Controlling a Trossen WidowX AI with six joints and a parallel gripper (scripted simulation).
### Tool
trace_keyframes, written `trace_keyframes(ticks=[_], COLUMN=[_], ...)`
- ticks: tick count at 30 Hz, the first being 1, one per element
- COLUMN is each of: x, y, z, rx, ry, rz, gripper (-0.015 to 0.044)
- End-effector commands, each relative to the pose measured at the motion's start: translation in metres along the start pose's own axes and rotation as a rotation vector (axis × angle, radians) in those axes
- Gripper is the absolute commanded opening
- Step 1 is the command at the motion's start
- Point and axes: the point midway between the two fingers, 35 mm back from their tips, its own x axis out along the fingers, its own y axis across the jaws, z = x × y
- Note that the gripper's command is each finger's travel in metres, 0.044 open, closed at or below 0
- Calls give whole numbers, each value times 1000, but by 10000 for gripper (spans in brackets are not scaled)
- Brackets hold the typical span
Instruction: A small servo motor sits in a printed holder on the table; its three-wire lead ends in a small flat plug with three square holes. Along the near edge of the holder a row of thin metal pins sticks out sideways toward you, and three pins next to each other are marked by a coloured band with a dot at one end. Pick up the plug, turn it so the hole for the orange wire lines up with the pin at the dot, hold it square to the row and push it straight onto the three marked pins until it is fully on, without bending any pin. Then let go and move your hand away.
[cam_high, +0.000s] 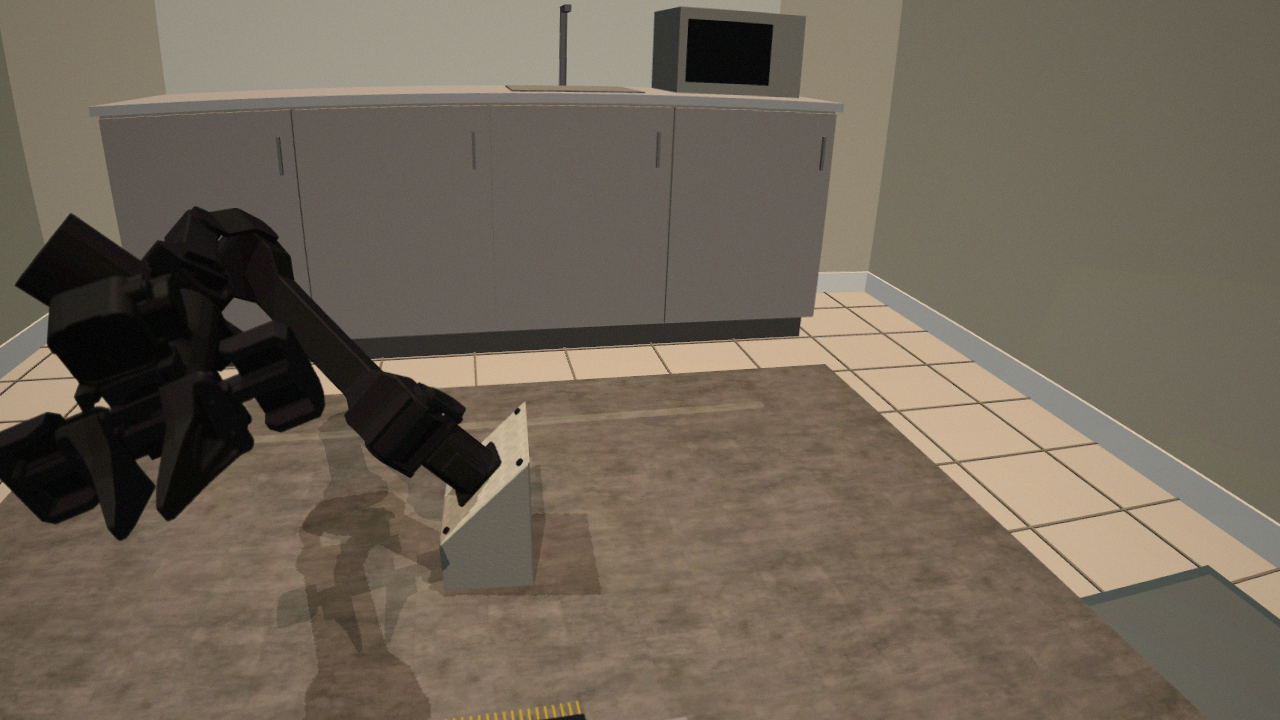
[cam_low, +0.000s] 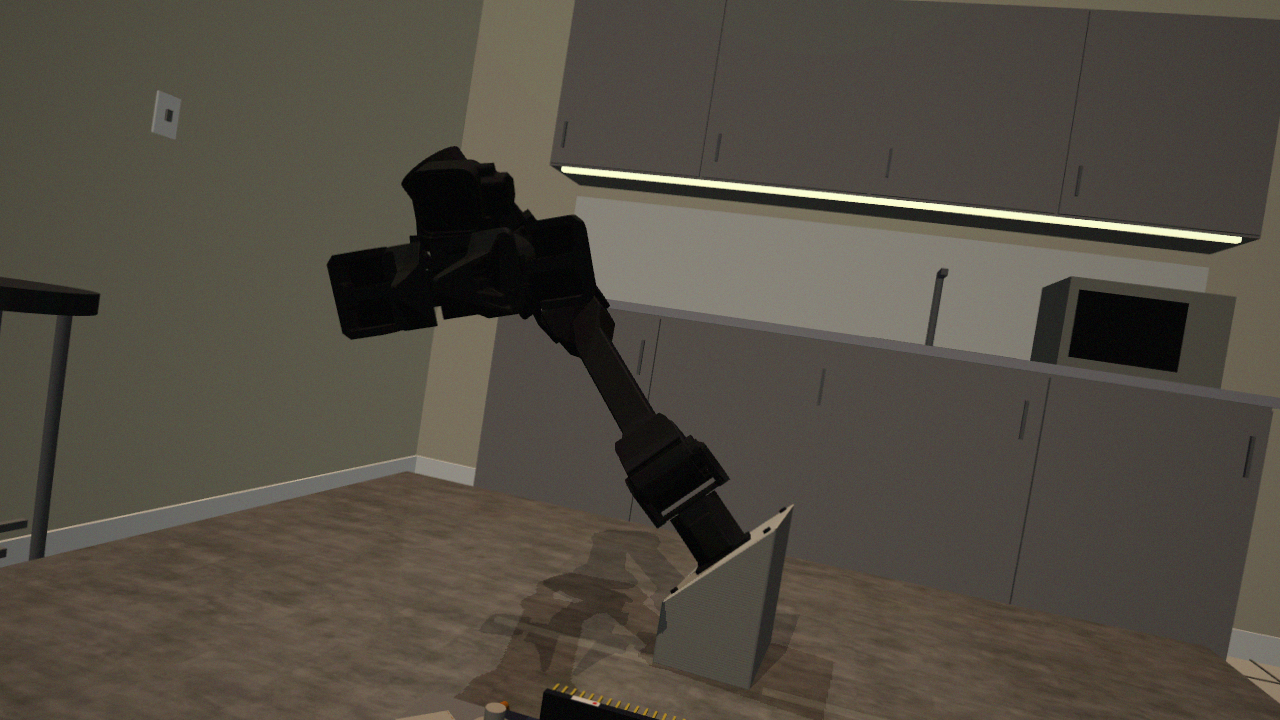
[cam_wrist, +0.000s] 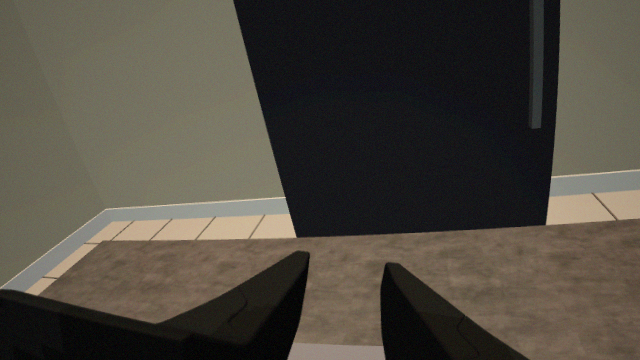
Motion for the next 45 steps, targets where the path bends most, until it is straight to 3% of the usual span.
trace_keyframes(ticks=[1, 23, 45], x=[10, 45, 62], y=[-1, -3, -7], z=[-11, -66, -120], rx=[-110, -653, -1199], ry=[82, 451, 762], rz=[-3, 119, 428], gripper=[115, 115, 115])
